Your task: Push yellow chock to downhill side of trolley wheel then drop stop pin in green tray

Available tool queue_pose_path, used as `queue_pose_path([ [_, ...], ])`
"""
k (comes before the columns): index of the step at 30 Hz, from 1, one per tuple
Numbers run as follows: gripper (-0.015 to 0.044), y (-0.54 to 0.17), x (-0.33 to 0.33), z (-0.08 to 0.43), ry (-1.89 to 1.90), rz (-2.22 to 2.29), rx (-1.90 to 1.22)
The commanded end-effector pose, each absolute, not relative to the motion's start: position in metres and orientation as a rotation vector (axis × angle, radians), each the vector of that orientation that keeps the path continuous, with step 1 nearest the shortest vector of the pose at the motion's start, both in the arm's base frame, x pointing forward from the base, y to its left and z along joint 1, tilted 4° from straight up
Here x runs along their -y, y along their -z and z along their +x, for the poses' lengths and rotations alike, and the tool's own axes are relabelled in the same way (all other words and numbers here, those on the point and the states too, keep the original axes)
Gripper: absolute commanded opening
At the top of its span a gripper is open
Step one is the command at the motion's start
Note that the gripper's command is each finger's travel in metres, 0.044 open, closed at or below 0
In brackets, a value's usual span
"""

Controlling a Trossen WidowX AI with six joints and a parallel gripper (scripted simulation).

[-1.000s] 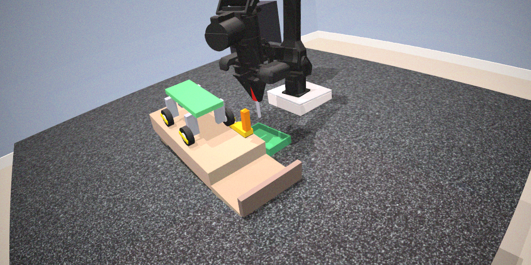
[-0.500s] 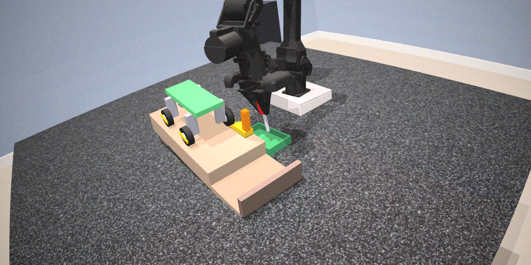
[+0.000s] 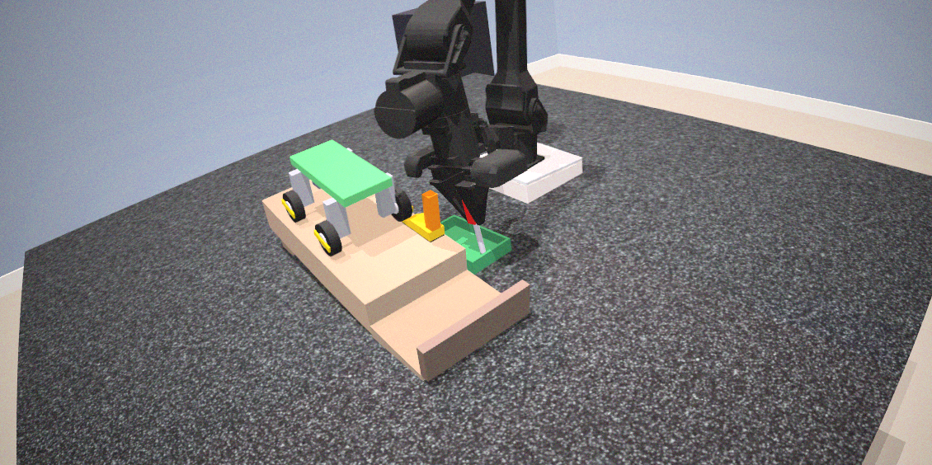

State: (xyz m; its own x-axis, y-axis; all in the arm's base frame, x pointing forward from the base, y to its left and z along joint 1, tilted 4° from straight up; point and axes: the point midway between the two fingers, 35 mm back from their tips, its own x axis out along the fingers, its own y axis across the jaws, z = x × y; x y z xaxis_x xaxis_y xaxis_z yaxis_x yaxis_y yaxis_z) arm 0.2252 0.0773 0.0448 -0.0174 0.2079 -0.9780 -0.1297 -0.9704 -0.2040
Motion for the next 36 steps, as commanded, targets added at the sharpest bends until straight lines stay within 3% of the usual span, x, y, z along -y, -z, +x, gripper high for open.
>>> queue_pose_path([
  [1,0.0131,-0.044,-0.077,0.225,-2.08,-2.016,0.085],
  [4,0.019,-0.043,-0.075,0.225,-2.08,-2.016,0.085],
  [36,0.019,-0.03,-0.05,0.22,-2.082,-2.017,0.082],
])
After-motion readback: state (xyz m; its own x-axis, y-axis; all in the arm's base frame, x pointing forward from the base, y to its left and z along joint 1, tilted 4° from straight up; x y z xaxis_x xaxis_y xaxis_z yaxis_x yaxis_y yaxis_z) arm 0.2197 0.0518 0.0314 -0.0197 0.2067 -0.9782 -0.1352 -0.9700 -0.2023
